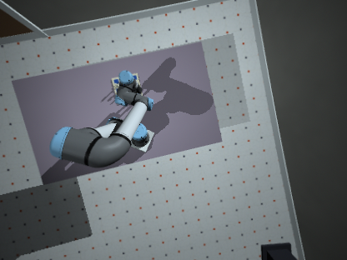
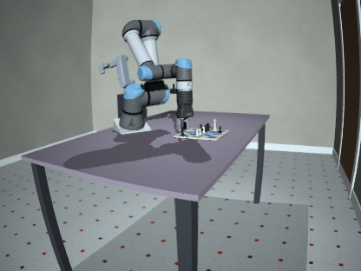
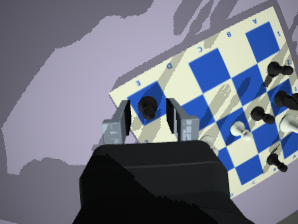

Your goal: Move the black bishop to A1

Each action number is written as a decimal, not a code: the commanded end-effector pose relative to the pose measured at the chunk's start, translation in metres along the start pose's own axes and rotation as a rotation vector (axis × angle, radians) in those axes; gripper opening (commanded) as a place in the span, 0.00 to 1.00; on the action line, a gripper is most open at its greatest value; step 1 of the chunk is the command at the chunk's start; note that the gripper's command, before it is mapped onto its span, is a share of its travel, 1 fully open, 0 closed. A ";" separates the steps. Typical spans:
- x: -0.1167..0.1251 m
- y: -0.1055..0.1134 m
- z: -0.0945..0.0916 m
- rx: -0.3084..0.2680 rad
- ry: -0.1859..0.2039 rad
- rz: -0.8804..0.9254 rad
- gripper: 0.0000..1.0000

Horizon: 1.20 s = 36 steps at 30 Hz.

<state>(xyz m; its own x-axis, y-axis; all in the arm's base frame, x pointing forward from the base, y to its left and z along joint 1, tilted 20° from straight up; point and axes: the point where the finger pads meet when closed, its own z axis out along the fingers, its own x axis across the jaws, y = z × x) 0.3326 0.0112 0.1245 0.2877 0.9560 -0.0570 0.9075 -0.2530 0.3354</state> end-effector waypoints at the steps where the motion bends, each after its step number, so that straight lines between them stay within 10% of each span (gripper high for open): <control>1: 0.000 0.001 0.011 -0.003 0.000 0.000 0.73; 36: 0.000 0.002 0.014 -0.007 0.000 0.000 0.73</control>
<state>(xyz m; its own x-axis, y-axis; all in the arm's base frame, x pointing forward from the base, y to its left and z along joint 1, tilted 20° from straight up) 0.3387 0.0088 0.1123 0.2874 0.9561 -0.0574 0.9054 -0.2517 0.3419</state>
